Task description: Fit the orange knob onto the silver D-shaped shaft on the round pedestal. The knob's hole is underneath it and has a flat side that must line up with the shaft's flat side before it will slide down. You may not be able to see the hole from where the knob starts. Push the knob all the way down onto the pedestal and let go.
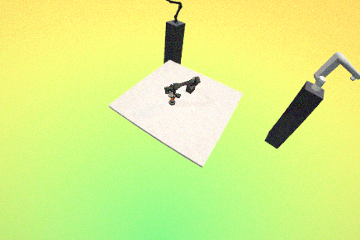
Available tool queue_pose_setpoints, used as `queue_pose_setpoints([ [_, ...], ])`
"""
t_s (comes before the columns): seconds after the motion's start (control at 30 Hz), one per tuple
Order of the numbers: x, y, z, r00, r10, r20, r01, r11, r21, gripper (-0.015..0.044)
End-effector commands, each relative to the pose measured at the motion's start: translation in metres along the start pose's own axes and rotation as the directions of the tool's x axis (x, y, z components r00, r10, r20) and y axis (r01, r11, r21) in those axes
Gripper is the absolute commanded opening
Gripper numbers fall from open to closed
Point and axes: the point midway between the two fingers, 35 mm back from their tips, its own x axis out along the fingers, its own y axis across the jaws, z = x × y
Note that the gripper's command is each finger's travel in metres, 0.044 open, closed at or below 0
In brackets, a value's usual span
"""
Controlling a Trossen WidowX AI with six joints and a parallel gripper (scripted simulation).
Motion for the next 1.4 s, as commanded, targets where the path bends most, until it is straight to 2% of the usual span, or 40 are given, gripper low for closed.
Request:
queue_pose_setpoints([
  [0.0, -0.0004, 0.0, 0.0009, 1.0, 0.0, 0.001, 0.0, 0.995, 0.104, 0.0],
  [0.1, 0.0019, -0.0004, 0.0003, 1.0, 0.0, 0.001, 0.0, 0.987, 0.162, 0.0],
  [0.93, -0.0003, 0.0003, 0.0013, 1.0, 0.0, 0.001, 0.0, 0.987, 0.162, 0.0],
  [1.17, 0.0004, 0.0004, 0.0002, 1.0, 0.0, 0.001, 0.0, 0.935, 0.354, 0.0],
  [1.37, 0.0024, 0.0002, -0.0002, 1.0, 0.0, 0.001, 0.0, 0.932, 0.364, 0.0],
])
